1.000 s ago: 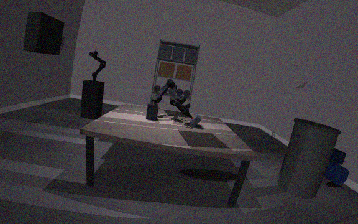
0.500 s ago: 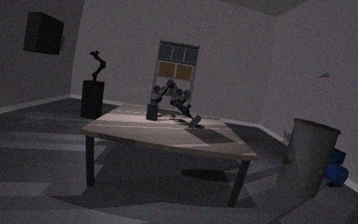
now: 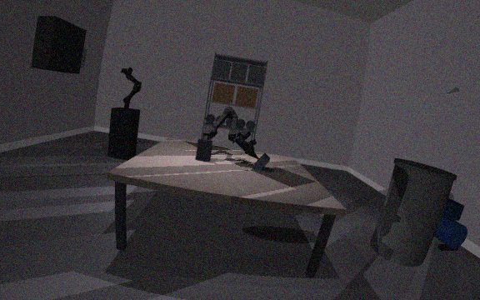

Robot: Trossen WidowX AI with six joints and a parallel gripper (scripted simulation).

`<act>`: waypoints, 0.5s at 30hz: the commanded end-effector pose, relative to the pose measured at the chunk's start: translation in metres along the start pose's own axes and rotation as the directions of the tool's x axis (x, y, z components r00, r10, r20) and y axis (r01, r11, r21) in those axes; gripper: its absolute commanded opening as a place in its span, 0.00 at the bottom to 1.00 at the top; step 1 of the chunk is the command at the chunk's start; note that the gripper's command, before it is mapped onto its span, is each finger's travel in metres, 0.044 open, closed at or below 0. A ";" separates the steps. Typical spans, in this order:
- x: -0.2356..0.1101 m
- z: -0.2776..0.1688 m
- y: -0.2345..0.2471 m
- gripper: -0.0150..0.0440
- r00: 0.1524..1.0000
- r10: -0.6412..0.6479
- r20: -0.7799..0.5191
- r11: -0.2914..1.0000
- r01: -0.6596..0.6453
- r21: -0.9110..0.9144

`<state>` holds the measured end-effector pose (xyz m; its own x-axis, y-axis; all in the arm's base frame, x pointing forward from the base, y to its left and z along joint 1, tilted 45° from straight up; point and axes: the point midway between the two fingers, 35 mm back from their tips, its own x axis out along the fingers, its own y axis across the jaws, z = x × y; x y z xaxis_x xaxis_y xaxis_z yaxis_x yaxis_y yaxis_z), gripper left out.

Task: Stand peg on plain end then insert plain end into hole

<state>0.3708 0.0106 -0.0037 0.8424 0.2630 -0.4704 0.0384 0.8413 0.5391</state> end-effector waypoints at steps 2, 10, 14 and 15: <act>0.000 0.000 0.000 0.48 1.000 0.000 0.000 1.000 0.000 0.000; 0.000 0.000 0.000 0.83 1.000 0.000 0.000 1.000 0.000 0.000; -0.003 0.000 0.000 1.00 1.000 0.000 0.000 1.000 0.000 0.000; -0.004 0.001 0.000 1.00 1.000 -0.001 0.000 1.000 0.001 0.000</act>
<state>0.3700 0.0103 -0.0033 0.8422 0.2626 -0.4710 0.0397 0.8409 0.5398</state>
